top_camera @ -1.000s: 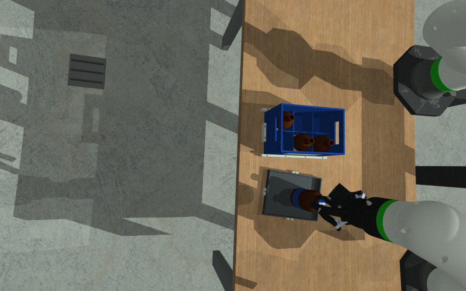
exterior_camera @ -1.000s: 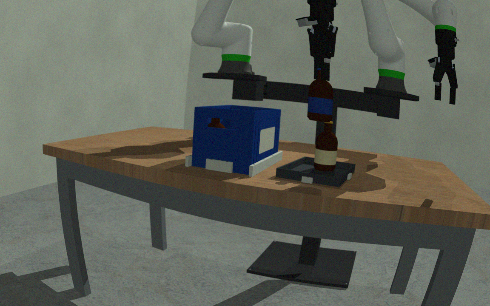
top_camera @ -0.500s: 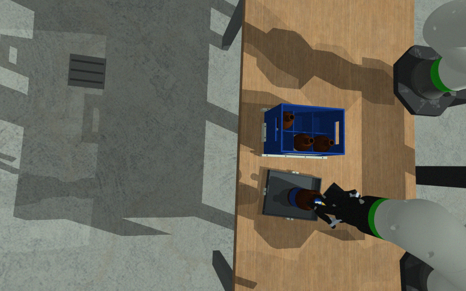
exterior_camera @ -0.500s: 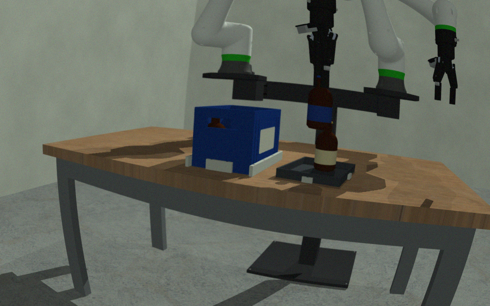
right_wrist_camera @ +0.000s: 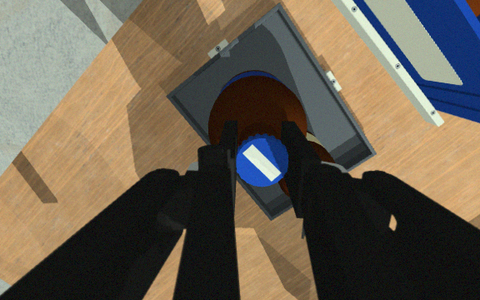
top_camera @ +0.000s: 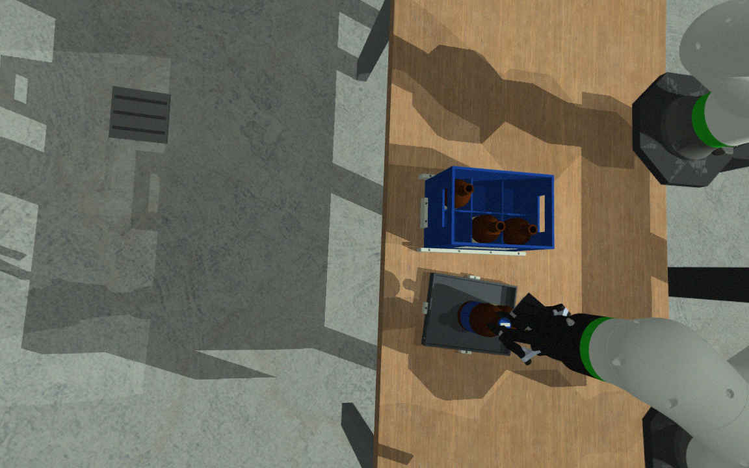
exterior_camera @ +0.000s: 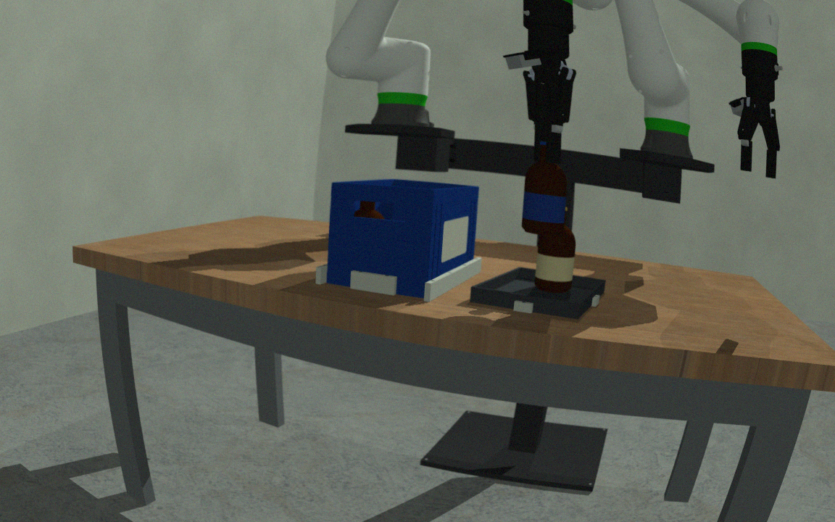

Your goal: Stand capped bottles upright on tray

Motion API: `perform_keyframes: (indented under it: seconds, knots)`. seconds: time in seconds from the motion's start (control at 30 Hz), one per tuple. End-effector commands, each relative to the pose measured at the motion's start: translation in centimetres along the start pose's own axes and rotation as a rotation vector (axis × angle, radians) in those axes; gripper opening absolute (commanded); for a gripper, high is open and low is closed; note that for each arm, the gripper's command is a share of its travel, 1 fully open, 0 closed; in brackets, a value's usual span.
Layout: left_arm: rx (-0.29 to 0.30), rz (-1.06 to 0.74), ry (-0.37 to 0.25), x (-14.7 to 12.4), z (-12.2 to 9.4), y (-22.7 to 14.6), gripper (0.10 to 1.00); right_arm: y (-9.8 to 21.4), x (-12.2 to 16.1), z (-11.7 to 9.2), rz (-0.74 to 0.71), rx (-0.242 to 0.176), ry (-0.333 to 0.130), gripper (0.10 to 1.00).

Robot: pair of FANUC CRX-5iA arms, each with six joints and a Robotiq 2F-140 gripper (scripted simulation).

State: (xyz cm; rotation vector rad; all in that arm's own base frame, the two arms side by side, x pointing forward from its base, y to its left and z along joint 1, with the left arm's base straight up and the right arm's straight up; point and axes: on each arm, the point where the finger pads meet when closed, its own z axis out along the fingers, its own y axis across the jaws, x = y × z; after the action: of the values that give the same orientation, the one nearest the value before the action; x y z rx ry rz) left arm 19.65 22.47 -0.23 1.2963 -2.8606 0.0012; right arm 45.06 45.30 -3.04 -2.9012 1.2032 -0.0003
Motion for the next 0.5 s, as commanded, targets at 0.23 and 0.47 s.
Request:
perform_keyframes:
  seconds: [0.23, 0.47]
  knots:
    - [0.0, 0.0, -0.001, -0.1, 0.0, 0.0, 1.0, -0.1, 0.0, 1.5, 0.0, 0.001, 0.0, 0.099]
    - [0.0, 0.0, -0.001, -0.1, 0.0, 0.0, 1.0, -0.1, 0.0, 2.5, 0.0, 0.001, 0.0, 0.099]
